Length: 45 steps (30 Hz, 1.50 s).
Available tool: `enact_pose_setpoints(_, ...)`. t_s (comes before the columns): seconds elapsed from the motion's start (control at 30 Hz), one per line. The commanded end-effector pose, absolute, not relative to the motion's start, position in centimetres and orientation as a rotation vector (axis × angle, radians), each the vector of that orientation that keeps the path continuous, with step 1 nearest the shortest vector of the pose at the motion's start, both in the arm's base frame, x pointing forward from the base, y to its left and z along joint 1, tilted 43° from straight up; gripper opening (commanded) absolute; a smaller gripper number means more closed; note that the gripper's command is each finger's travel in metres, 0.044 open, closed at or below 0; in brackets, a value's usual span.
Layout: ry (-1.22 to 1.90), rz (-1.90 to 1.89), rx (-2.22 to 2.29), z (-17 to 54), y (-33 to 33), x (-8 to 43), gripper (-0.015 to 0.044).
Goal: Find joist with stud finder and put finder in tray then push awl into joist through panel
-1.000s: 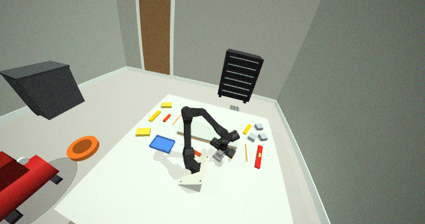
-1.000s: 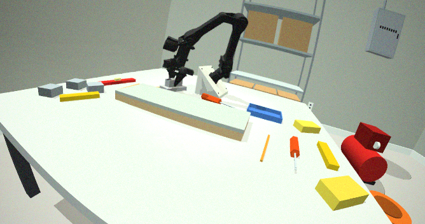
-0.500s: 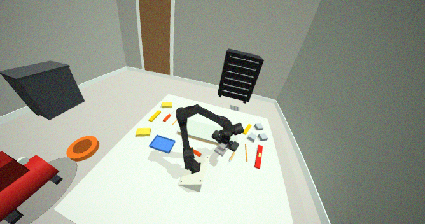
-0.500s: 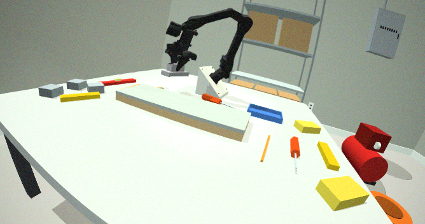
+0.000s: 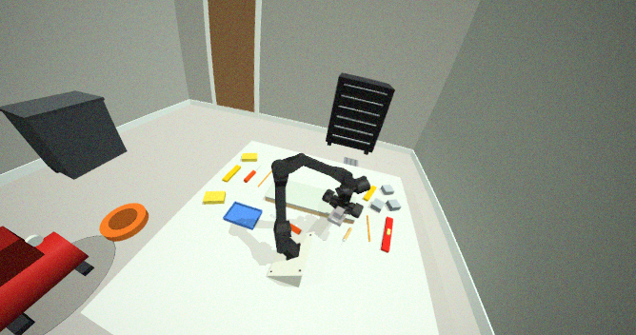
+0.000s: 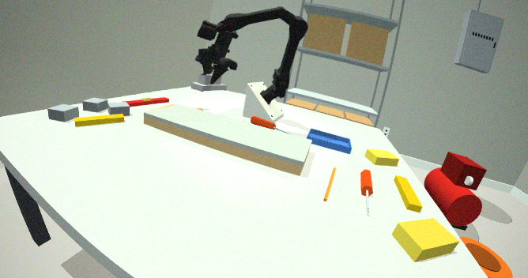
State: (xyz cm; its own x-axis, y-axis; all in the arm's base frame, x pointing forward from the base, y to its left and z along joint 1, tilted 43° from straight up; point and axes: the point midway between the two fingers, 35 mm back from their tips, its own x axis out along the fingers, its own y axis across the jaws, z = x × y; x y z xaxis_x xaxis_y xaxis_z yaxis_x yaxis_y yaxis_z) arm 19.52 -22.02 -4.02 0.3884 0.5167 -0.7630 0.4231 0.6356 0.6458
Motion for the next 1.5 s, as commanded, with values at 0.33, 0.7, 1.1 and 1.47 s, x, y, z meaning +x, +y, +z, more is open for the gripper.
enact_pose_setpoints(0.33,1.180,0.157,0.858,-4.4,-25.4,23.9,0.0000)
enact_pose_setpoints(0.7,1.153,0.224,0.798,-4.9,-27.1,27.3,0.0000)
enact_pose_setpoints(1.1,1.122,0.297,0.735,-5.7,-28.2,31.0,0.0000)
enact_pose_setpoints(1.47,1.115,0.312,0.722,-6.4,-28.0,31.9,0.0000)
